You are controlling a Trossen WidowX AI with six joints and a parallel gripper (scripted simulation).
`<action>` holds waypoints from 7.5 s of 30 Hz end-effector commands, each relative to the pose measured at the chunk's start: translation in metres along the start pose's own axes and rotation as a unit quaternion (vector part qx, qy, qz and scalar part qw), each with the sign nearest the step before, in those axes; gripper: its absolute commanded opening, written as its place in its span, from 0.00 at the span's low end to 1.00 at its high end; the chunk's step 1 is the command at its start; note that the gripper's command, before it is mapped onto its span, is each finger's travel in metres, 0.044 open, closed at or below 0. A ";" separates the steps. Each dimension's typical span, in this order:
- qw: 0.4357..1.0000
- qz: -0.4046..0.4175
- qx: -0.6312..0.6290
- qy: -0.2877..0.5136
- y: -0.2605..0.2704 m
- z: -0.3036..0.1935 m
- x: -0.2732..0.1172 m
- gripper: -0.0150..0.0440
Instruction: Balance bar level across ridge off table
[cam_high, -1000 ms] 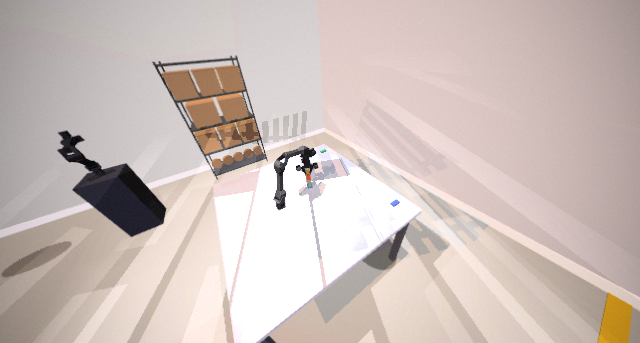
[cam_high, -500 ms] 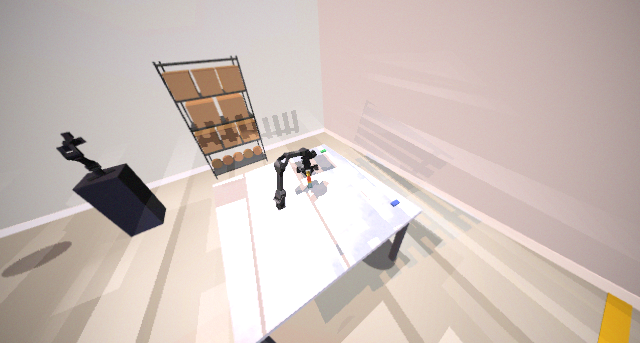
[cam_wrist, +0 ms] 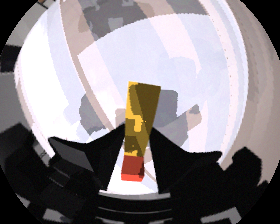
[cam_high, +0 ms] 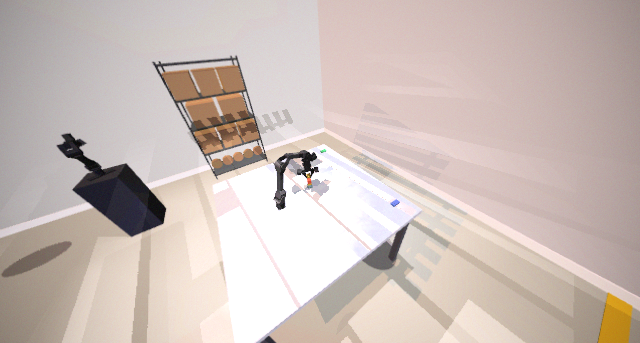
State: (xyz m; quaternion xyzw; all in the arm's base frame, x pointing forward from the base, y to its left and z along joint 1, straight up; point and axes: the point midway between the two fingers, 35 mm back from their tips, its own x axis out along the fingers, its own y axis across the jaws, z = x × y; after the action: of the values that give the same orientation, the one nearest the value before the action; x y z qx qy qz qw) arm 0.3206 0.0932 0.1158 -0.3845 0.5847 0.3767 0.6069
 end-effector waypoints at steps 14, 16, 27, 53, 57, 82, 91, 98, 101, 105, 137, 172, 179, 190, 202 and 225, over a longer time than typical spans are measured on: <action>1.000 0.001 0.000 0.000 0.000 0.000 0.002 0.25; 1.000 0.001 0.000 0.000 0.000 0.000 0.002 0.25; 1.000 0.001 0.000 0.000 0.000 0.000 0.003 0.25; 1.000 0.001 0.000 0.000 0.000 0.000 0.005 0.25; 1.000 0.001 0.000 0.000 0.000 0.000 0.005 0.25; 1.000 0.001 0.000 0.000 0.000 0.000 0.007 0.25; 1.000 0.001 0.000 0.000 0.000 0.000 0.008 0.25; 1.000 0.001 0.000 0.000 0.000 0.000 0.009 0.25; 1.000 0.001 0.000 0.000 0.000 0.000 0.009 0.25; 1.000 0.001 0.000 0.000 0.000 0.000 0.009 0.25; 1.000 0.002 0.000 0.000 0.000 0.000 0.012 0.25; 1.000 0.002 0.000 0.000 0.000 0.000 0.012 0.25; 1.000 -0.001 0.000 -0.001 0.000 0.000 0.010 0.25; 1.000 -0.001 0.000 -0.001 0.000 0.000 0.010 0.25; 1.000 -0.001 0.000 -0.001 0.000 0.000 0.010 0.25; 1.000 -0.001 0.000 -0.001 0.000 0.000 0.010 0.54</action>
State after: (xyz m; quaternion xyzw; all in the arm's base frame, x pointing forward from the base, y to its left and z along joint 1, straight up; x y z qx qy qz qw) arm 0.3211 0.0935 0.1055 -0.3850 0.5836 0.3766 0.6078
